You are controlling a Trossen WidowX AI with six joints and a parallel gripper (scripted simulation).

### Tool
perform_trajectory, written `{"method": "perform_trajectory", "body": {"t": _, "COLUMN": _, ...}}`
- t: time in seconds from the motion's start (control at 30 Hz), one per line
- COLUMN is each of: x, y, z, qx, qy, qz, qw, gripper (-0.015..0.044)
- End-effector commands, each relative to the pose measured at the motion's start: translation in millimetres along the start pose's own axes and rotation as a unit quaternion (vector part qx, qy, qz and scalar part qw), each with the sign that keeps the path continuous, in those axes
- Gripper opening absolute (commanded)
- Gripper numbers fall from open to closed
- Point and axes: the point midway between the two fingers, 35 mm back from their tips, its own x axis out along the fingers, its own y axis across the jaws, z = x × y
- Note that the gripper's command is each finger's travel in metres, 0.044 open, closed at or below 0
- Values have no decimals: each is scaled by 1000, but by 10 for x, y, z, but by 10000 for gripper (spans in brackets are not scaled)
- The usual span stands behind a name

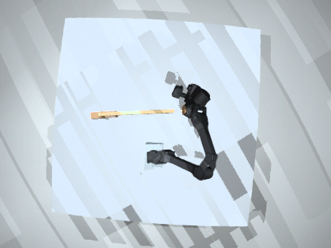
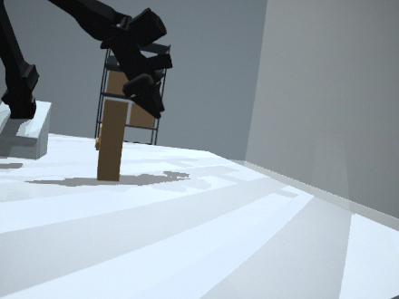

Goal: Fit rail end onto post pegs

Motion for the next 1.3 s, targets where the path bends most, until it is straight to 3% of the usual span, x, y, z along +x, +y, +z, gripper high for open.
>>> {"method": "perform_trajectory", "body": {"t": 0.0, "x": 66, "y": 399, "z": -232, "qx": -159, "qy": 50, "qz": 35, "qw": 985, "gripper": 440}}
{"method": "perform_trajectory", "body": {"t": 0.1, "x": 99, "y": 659, "z": -581, "qx": -320, "qy": 108, "qz": 61, "qw": 939, "gripper": 440}}
{"method": "perform_trajectory", "body": {"t": 0.2, "x": 92, "y": 819, "z": -950, "qx": -479, "qy": 164, "qz": 93, "qw": 857, "gripper": 440}}
{"method": "perform_trajectory", "body": {"t": 0.3, "x": 47, "y": 925, "z": -1297, "qx": -628, "qy": 213, "qz": 133, "qw": 737, "gripper": 440}}
{"method": "perform_trajectory", "body": {"t": 0.37, "x": -8, "y": 979, "z": -1550, "qx": -735, "qy": 245, "qz": 170, "qw": 610, "gripper": 440}}
{"method": "perform_trajectory", "body": {"t": 0.43, "x": -50, "y": 992, "z": -1684, "qx": -787, "qy": 260, "qz": 193, "qw": 525, "gripper": 440}}
{"method": "perform_trajectory", "body": {"t": 1.27, "x": 140, "y": 949, "z": -1798, "qx": -793, "qy": 260, "qz": 196, "qw": 514, "gripper": 440}}
